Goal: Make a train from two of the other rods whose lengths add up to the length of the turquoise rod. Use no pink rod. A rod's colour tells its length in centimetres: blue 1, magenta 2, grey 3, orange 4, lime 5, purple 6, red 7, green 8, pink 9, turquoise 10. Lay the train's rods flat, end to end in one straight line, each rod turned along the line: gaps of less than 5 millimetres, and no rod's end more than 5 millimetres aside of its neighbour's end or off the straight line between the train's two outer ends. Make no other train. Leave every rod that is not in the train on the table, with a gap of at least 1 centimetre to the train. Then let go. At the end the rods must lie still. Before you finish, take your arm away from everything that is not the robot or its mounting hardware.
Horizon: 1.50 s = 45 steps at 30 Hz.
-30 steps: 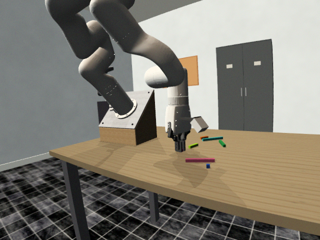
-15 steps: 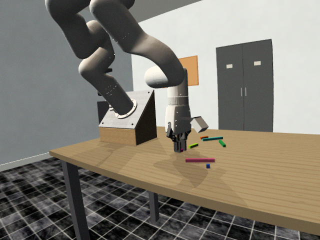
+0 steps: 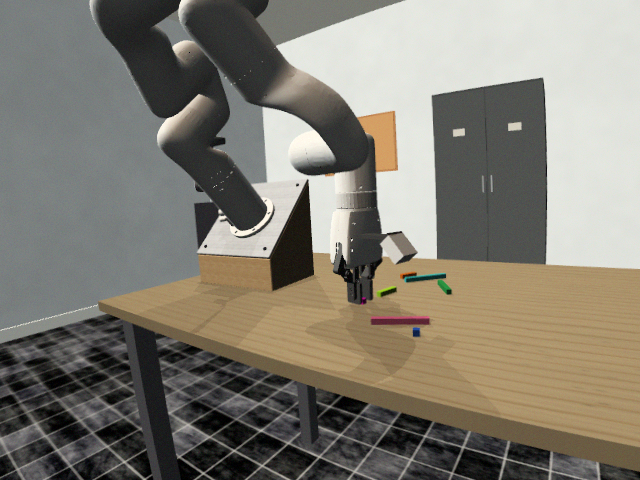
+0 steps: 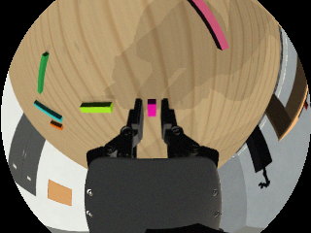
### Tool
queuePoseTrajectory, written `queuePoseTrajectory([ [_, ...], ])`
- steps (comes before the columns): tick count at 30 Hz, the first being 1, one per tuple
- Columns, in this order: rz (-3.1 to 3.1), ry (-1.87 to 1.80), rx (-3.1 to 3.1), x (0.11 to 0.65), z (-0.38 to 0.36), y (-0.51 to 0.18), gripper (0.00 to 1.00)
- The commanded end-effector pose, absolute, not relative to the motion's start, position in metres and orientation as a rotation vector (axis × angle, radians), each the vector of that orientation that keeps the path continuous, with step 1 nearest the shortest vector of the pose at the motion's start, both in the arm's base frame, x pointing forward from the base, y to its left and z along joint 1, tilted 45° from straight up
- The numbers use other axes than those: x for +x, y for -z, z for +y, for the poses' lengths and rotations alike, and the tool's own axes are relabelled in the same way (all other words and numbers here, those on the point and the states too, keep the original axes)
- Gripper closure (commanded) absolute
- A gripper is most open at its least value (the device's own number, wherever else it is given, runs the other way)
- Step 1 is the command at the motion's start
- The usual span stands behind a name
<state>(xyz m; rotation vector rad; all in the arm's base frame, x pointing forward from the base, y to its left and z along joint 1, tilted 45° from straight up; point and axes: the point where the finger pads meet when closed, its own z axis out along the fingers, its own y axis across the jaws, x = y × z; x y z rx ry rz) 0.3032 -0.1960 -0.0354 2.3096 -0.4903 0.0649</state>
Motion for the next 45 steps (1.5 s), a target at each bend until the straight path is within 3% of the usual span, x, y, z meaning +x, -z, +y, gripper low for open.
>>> queuePoseTrajectory([
  [1, -0.490, -0.068, 2.310, 0.305, -0.190, 0.029, 0.76],
  [27, -0.490, -0.068, 2.310, 0.313, -0.135, -0.027, 0.76],
  [28, -0.490, -0.068, 2.310, 0.313, -0.135, -0.027, 0.00],
  [45, -0.490, -0.068, 2.310, 0.313, -0.135, -0.027, 0.00],
])
